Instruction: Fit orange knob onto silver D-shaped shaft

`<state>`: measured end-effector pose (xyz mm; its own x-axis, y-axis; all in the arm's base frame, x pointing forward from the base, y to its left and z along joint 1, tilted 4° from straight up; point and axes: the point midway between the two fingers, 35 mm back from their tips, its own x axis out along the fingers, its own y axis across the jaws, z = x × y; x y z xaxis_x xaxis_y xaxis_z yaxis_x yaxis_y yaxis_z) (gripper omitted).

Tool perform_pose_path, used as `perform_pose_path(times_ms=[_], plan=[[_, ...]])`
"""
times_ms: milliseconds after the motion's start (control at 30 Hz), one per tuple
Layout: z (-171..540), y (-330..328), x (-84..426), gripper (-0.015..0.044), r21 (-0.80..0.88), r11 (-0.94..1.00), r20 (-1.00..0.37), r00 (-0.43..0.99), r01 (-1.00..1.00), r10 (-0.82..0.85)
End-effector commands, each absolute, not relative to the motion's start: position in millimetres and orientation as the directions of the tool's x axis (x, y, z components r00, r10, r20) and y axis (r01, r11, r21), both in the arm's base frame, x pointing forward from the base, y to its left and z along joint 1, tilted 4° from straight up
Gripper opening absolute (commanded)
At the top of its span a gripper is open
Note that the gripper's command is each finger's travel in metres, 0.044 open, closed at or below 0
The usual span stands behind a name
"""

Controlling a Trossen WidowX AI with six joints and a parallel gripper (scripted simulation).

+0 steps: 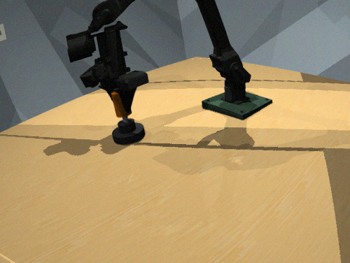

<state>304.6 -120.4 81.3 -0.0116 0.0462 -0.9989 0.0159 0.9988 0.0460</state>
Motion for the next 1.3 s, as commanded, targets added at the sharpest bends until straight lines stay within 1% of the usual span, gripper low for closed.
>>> perform_pose_path(times_ms=[0,1267], plan=[[82.2,-121.7,305.9,0.0000,0.044,0.993,-0.999,-0.012,-0.112,0.043],[80.4,-121.5,306.1,0.0000,0.044,0.992,-0.999,-0.012,-0.122,0.043]])
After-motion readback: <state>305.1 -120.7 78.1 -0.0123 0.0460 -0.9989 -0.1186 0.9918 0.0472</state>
